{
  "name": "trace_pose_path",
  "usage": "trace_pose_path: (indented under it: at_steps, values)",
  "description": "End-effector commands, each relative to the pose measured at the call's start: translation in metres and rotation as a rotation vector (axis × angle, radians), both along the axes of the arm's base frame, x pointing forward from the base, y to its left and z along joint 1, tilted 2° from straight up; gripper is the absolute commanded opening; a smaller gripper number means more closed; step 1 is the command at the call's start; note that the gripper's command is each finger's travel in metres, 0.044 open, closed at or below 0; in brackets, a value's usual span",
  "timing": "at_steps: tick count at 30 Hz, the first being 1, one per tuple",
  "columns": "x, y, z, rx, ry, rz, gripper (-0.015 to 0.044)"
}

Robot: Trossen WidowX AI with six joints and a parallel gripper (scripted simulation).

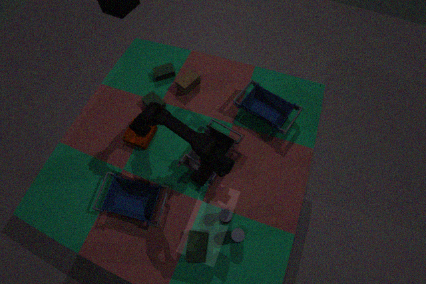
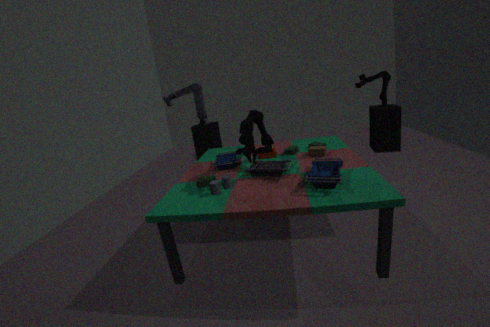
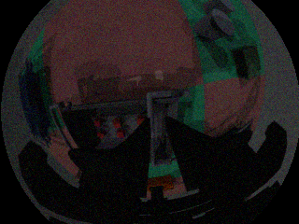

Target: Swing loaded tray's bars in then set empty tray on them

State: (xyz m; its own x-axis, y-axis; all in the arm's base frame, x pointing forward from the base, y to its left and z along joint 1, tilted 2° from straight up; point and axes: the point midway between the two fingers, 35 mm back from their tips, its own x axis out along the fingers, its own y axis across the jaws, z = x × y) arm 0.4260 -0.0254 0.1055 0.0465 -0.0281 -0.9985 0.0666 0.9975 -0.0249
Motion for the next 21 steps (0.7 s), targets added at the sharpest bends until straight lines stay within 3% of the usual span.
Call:
trace_pose_path:
  at_steps: [1, 7, 9, 15, 21]
  values:
    - [0.0, 0.0, -0.002, 0.0, 0.004, 0.0, 0.0088]
    - [-0.002, 0.001, 0.015, 0.0, 0.003, 0.0, 0.0088]
    - [-0.001, 0.013, 0.003, 0.002, 0.011, 0.0, 0.0088]
    - [-0.007, 0.121, -0.001, 0.009, 0.009, 0.0, 0.0088]
    - [-0.043, 0.23, -0.005, 0.017, 0.008, 0.0, 0.0088]
